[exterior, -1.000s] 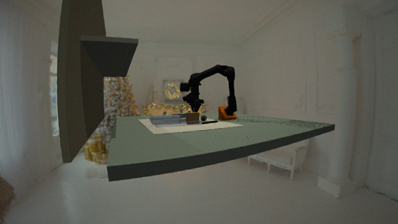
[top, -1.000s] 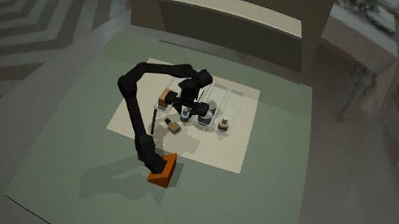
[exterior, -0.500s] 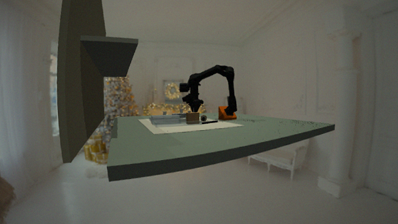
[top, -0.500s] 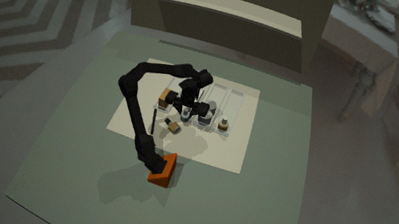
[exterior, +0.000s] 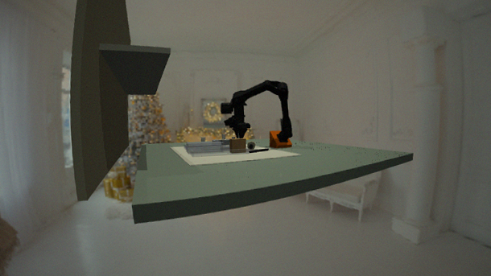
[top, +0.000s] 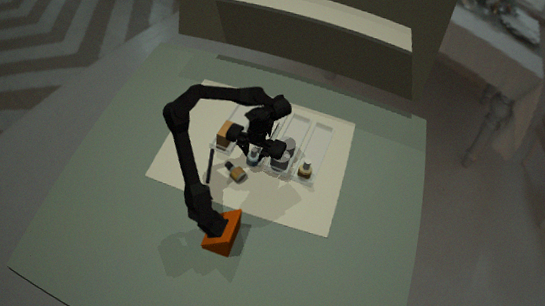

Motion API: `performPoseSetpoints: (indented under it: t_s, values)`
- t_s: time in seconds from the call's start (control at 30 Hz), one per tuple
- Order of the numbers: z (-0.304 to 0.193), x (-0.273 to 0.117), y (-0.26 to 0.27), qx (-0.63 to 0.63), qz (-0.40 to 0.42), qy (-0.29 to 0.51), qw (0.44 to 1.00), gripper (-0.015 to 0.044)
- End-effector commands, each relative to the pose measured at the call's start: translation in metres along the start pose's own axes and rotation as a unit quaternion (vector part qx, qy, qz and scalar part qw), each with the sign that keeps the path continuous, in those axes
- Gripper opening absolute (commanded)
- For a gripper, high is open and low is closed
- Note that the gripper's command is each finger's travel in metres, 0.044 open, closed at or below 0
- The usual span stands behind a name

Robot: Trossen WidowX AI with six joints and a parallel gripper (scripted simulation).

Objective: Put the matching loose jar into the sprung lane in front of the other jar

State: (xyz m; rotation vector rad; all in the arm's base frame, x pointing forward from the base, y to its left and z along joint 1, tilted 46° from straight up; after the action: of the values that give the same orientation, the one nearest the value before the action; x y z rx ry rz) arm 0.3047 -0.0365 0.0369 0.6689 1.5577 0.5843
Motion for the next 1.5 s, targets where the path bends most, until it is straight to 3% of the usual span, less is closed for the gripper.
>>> performPoseSetpoints:
  t_s: [0.0,1.47]
  values:
    - [0.008,-0.003,0.001,-0.006,-0.001,-0.009,1.000,0.0000]
    - [0.026,-0.004,0.003,-0.006,-0.001,-0.010,1.000,0.0000]
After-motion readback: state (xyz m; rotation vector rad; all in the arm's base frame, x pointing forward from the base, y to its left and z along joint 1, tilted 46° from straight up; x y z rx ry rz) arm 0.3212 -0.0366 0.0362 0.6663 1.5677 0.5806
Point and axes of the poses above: the point midway between the two fingers, 35 mm back from their tips, its own x axis out along the fingers, its own y axis across the jaws, z = x × y, the point moved 3 cm from there along -x, back along the fingers, and after that the axes turned 2 degrees about x, right-handed, at the moved point
